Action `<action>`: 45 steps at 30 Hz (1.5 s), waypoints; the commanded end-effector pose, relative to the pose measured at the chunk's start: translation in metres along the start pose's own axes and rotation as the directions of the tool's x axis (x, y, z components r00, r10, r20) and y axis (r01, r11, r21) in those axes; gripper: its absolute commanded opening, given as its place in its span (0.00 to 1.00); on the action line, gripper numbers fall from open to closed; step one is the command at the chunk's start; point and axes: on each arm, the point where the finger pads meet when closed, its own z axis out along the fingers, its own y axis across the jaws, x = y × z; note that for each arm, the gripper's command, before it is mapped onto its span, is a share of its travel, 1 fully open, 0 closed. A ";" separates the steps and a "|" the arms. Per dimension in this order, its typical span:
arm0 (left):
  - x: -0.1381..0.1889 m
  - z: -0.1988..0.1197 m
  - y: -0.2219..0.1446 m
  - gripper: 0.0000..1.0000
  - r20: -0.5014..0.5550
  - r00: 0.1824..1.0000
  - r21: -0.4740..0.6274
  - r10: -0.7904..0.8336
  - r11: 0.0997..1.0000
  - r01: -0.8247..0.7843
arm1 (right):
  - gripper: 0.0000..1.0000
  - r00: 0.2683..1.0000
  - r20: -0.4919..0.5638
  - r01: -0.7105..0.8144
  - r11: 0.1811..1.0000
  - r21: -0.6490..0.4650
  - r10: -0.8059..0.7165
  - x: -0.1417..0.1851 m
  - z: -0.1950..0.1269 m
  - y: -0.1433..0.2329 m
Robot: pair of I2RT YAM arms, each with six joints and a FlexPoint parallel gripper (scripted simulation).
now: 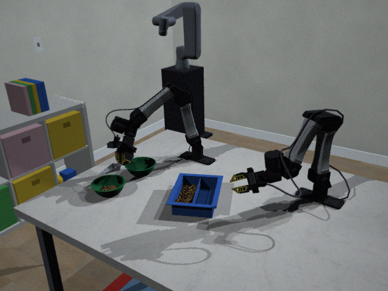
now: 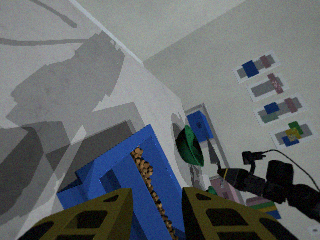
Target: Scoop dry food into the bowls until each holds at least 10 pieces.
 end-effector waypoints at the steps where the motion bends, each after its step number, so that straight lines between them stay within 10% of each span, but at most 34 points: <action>1: -0.030 -0.001 -0.007 0.28 0.053 0.991 -0.059 0.121 0.991 -0.117 | 0.00 0.997 0.066 0.026 1.000 0.003 -0.026 -0.019 -0.011 0.004; 21: -0.149 -0.048 -0.041 0.28 0.218 0.840 -0.284 0.496 0.856 -0.432 | 0.00 0.997 0.066 0.026 1.000 0.003 -0.026 -0.019 -0.011 0.004; 45: -0.240 -0.147 -0.086 0.28 0.165 0.560 -0.603 0.812 0.532 -0.594 | 0.00 0.997 0.066 0.026 1.000 0.003 -0.026 -0.019 -0.011 0.004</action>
